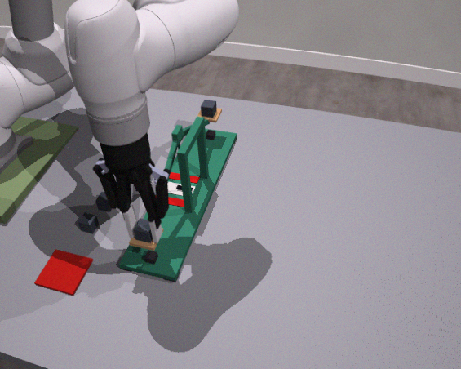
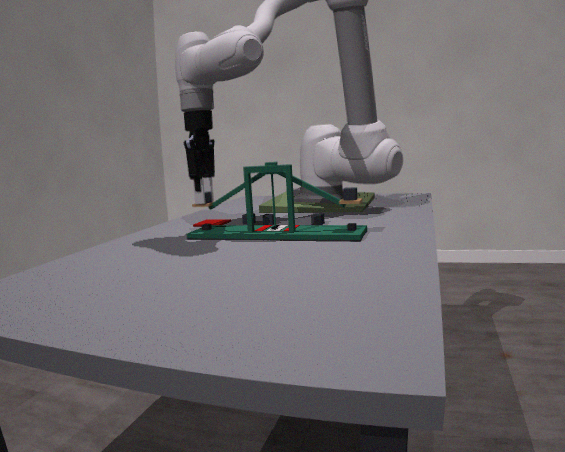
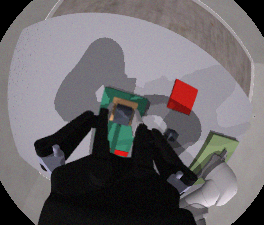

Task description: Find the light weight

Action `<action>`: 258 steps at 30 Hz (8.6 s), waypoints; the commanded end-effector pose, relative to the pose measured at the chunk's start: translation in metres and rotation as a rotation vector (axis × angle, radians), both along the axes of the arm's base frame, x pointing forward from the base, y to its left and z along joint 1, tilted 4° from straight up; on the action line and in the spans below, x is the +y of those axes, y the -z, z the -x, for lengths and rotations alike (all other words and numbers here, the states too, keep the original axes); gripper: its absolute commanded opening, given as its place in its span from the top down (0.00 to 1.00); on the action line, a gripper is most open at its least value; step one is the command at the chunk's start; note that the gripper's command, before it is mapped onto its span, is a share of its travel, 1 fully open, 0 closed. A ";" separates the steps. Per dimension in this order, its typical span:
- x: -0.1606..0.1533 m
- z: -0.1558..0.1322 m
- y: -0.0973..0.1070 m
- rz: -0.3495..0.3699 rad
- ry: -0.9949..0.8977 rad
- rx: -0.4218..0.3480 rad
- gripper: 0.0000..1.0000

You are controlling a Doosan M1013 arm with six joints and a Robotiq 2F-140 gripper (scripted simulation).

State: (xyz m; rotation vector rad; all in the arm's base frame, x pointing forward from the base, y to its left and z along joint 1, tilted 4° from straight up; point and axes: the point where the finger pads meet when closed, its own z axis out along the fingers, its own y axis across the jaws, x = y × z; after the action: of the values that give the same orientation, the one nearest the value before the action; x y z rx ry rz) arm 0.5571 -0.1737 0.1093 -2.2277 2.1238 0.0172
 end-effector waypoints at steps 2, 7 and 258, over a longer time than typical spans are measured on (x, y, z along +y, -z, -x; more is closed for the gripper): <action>0.000 0.000 0.000 0.000 0.000 0.000 0.65; 0.000 0.000 0.000 0.000 0.000 0.000 0.65; 0.195 0.176 0.085 -0.001 0.017 0.001 0.76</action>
State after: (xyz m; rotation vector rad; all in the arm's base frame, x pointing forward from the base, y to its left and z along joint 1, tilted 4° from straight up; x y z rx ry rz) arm 0.3807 0.0209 0.0247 -2.2092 2.1430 0.0179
